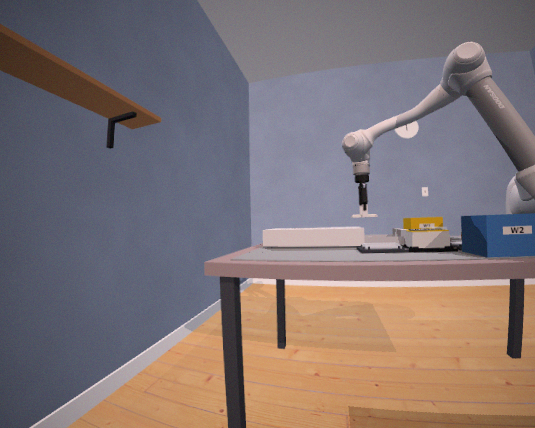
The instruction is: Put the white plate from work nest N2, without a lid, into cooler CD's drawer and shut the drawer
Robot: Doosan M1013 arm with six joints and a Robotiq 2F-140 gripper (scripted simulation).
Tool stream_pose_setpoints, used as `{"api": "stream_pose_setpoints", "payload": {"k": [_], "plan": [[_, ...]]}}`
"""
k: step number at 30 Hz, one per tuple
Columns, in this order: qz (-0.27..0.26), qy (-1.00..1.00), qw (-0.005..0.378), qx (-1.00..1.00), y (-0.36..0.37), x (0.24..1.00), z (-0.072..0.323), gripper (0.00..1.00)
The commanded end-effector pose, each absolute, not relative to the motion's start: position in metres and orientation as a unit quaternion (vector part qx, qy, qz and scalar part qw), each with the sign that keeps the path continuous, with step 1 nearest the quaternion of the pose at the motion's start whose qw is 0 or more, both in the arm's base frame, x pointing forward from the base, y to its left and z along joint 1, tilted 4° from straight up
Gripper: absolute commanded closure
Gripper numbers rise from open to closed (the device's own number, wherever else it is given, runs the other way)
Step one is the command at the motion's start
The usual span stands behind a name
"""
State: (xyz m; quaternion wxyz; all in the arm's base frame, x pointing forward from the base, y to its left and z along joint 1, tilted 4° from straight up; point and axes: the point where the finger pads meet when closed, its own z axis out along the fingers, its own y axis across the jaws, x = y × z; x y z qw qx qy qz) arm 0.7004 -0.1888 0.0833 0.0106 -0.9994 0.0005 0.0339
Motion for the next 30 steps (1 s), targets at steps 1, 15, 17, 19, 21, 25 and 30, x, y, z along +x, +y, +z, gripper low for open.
{"api": "stream_pose_setpoints", "payload": {"k": [1, 15, 17, 19, 21, 25, 30], "plan": [[0.034, 0.000, 0.011, -0.999, -0.189, 0.701, 0.088, 1.00], [0.033, -0.050, 0.012, -0.998, -0.181, 0.699, 0.092, 1.00], [0.033, -0.083, 0.013, -0.996, -0.176, 0.697, 0.092, 1.00], [0.032, -0.116, 0.015, -0.993, -0.171, 0.696, 0.092, 1.00], [0.032, -0.116, 0.015, -0.993, -0.171, 0.696, 0.092, 1.00], [0.031, -0.182, 0.017, -0.983, -0.161, 0.693, 0.092, 1.00], [0.030, -0.263, 0.019, -0.964, -0.148, 0.689, 0.093, 1.00]]}}
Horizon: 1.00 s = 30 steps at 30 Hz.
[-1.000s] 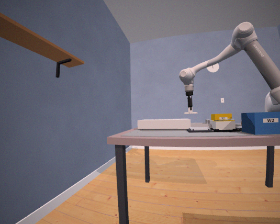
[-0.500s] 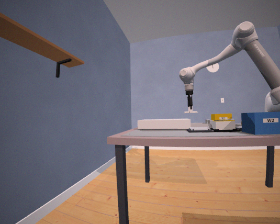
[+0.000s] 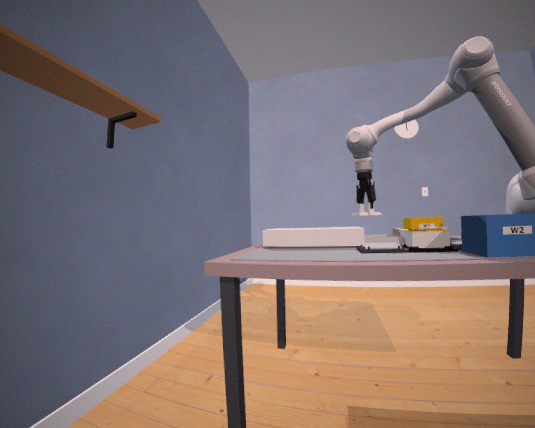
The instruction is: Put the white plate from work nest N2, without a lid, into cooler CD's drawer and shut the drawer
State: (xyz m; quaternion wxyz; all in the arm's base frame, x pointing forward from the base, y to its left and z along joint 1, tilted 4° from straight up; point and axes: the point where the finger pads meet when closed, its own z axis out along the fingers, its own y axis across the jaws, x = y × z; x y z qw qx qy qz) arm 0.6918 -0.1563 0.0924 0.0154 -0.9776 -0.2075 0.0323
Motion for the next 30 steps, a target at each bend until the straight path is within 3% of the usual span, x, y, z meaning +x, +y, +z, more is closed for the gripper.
{"api": "stream_pose_setpoints", "payload": {"k": [1, 30], "plan": [[0.029, -0.279, 0.020, -0.960, -0.145, 0.689, 0.093, 1.00], [0.019, -0.643, 0.030, -0.765, -0.081, 0.671, 0.096, 1.00]]}}
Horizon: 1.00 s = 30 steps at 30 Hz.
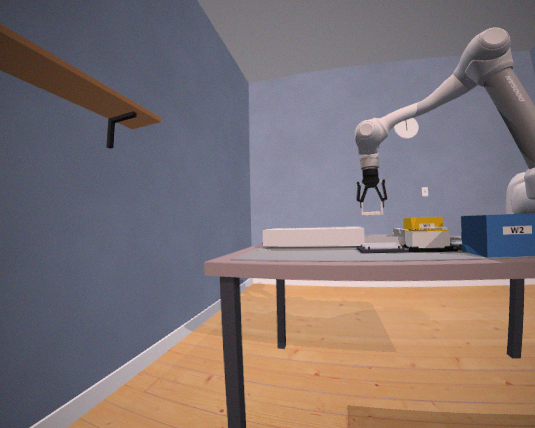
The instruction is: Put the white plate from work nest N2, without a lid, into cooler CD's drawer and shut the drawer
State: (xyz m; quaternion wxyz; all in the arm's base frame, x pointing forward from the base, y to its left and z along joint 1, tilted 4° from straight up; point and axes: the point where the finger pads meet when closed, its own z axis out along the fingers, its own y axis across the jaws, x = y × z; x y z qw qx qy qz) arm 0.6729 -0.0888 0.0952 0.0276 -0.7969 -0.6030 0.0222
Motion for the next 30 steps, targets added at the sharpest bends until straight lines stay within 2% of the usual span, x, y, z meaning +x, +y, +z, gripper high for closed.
{"api": "stream_pose_setpoints", "payload": {"k": [1, 6, 30], "plan": [[0.018, -0.656, 0.030, -0.754, -0.079, 0.670, 0.096, 1.00], [0.016, -0.711, 0.032, -0.702, -0.066, 0.666, 0.096, 1.00], [0.016, -0.711, 0.032, -0.702, -0.014, 0.652, 0.098, 1.00]]}}
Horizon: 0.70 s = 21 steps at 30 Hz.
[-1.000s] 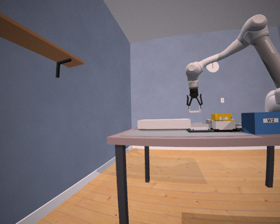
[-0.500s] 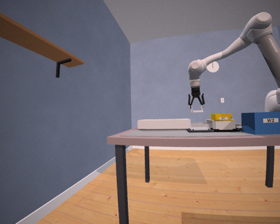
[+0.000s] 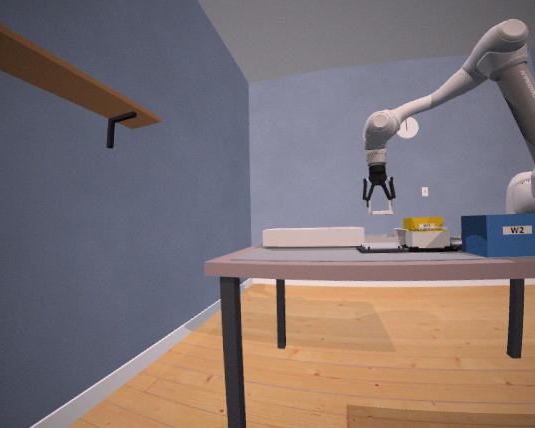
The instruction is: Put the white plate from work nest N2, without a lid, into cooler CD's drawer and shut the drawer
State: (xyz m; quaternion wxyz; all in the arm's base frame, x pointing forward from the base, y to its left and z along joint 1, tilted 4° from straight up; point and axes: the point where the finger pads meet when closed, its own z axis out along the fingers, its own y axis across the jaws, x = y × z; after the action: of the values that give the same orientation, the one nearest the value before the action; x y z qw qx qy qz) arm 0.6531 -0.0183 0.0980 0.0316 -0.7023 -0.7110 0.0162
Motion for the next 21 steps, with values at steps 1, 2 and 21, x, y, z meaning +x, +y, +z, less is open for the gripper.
{"api": "stream_pose_setpoints", "payload": {"k": [1, 2, 21], "plan": [[0.016, -0.711, 0.032, -0.702, -0.012, 0.651, 0.098, 1.00], [0.016, -0.711, 0.032, -0.702, -0.009, 0.651, 0.099, 1.00], [0.016, -0.711, 0.032, -0.702, 0.002, 0.647, 0.096, 1.00]]}}
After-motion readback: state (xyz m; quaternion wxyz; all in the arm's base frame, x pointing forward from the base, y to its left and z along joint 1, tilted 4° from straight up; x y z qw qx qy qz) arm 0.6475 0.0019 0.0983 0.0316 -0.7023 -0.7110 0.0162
